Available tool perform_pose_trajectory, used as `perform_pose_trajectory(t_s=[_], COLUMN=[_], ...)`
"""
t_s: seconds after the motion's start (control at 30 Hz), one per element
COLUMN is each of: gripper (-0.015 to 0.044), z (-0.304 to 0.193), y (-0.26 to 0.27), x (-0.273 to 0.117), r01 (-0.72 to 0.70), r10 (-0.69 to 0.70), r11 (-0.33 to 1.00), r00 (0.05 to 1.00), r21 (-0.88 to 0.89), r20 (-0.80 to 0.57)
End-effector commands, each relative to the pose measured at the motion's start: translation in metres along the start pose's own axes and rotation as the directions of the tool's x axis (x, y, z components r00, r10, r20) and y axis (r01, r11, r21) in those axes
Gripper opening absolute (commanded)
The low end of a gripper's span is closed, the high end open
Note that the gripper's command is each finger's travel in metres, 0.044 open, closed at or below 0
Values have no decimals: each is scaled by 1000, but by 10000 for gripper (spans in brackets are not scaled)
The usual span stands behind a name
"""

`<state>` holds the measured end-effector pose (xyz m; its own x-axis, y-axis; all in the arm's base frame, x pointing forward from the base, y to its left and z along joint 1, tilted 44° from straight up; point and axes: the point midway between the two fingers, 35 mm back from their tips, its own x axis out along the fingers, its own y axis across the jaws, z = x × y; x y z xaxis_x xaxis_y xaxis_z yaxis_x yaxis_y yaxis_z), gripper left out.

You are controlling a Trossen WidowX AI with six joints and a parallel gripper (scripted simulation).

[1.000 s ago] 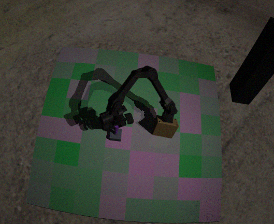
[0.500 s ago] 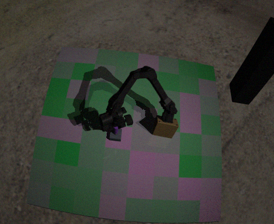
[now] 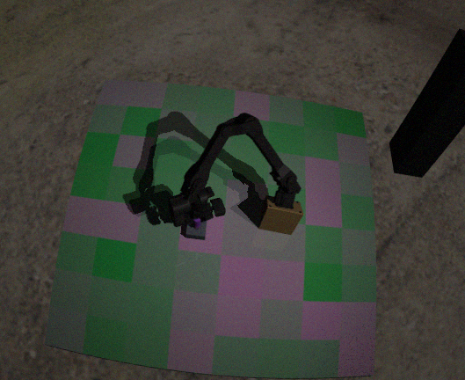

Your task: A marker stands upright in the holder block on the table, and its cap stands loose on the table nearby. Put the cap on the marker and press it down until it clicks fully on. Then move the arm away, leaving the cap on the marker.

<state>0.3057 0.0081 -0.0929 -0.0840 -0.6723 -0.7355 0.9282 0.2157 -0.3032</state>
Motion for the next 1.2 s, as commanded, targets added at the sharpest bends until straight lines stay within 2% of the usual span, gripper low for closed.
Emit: perform_pose_trajectory(t_s=[0.0, 0.3, 0.87, 0.93, 1.07, 1.17], gripper=[0, 0, 440, 440, 440, 440], z=[0, 0, 0, 0, -1, -1], y=[-1, -1, -1, 1, 0, 0], x=[4, 4, 3, -8, -69, -72], r01=[-1, -1, -1, -1, -2, -1], r10=[1, 1, 1, 1, 2, 1], r11=[1000, 1000, 1000, 1000, 1000, 1000], r00=[1000, 1000, 1000, 1000, 1000, 1000], r21=[-7, -7, -1, -1, -1, -1], r20=[6, 6, 3, 1, -1, -1])
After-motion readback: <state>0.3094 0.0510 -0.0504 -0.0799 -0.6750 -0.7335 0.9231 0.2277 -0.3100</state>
